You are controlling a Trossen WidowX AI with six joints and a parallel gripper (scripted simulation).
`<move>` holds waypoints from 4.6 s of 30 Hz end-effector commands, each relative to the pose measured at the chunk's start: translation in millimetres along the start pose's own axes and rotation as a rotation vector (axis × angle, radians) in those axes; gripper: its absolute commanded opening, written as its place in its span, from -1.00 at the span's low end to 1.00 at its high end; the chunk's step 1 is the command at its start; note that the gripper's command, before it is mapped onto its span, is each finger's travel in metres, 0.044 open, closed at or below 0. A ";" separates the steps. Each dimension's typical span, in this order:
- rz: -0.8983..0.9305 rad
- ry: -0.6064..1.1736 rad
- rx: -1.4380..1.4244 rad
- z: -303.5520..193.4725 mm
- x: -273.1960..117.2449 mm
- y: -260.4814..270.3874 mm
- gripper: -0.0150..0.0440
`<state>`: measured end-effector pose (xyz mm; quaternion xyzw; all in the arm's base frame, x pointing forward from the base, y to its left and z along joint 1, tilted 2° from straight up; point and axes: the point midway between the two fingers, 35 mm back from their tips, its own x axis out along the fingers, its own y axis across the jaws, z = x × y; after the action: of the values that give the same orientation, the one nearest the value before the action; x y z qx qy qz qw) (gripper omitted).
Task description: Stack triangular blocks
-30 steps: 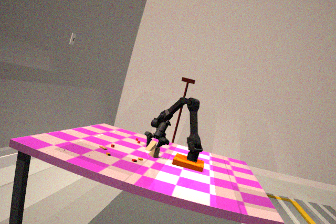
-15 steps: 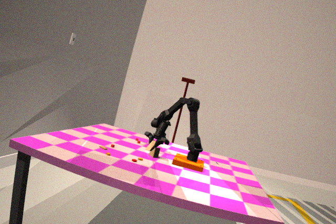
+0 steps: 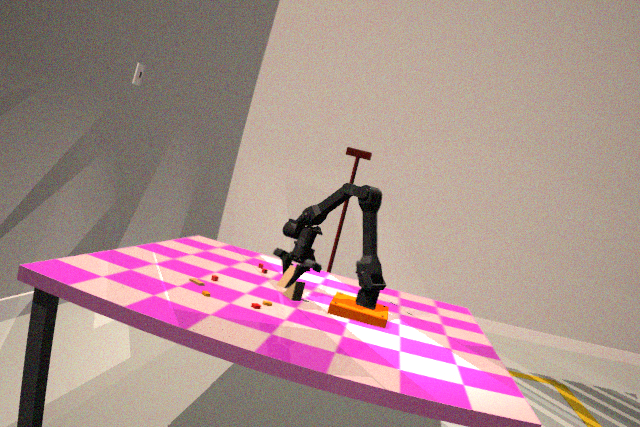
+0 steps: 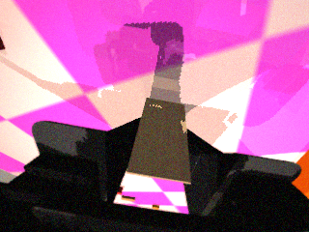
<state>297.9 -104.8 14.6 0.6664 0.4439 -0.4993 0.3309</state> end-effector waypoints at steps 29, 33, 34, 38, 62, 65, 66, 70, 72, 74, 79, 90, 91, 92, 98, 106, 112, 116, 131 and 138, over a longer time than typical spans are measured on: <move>0.000 -0.816 0.002 -58.0 -5.3 -0.5 -0.49; -0.001 -0.919 0.002 -65.0 -2.6 -0.7 -0.49; -0.001 -0.945 0.002 -66.7 -1.9 -0.7 -0.49; -0.002 -1.030 0.002 -71.9 1.0 -0.9 -0.49; -0.010 -1.059 0.003 -73.0 2.3 -2.2 1.00; -0.010 -1.059 0.003 -73.0 2.3 -2.2 1.00; -0.009 -1.058 0.002 -73.9 -0.2 -1.9 1.00; 0.024 -1.037 -0.027 -88.9 -50.8 0.1 1.00; 0.045 -1.025 -0.046 -96.2 -84.0 -2.5 1.00; 0.052 -1.020 -0.052 -98.4 -95.8 -4.2 1.00; 0.061 -0.999 -0.034 -97.6 -93.4 -2.6 1.00; -0.295 -0.080 0.057 -36.2 -40.3 -21.2 1.00; -0.273 0.018 0.055 -33.3 -39.9 -19.6 1.00; -0.242 0.113 0.051 -30.3 -40.6 -17.3 1.00; 0.009 0.496 0.013 -11.9 -56.8 -2.5 1.00; 0.009 0.496 0.013 -11.9 -56.8 -2.5 1.00; 0.010 0.492 0.014 -26.0 -27.5 1.7 1.00; 0.010 0.495 0.014 -44.3 5.2 2.1 1.00; 0.009 0.502 0.013 -60.7 31.0 -1.5 1.00; 0.012 0.499 0.007 -60.2 30.1 -0.8 0.47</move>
<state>322.6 -43.2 2.6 0.7725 0.5065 -0.3194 0.2113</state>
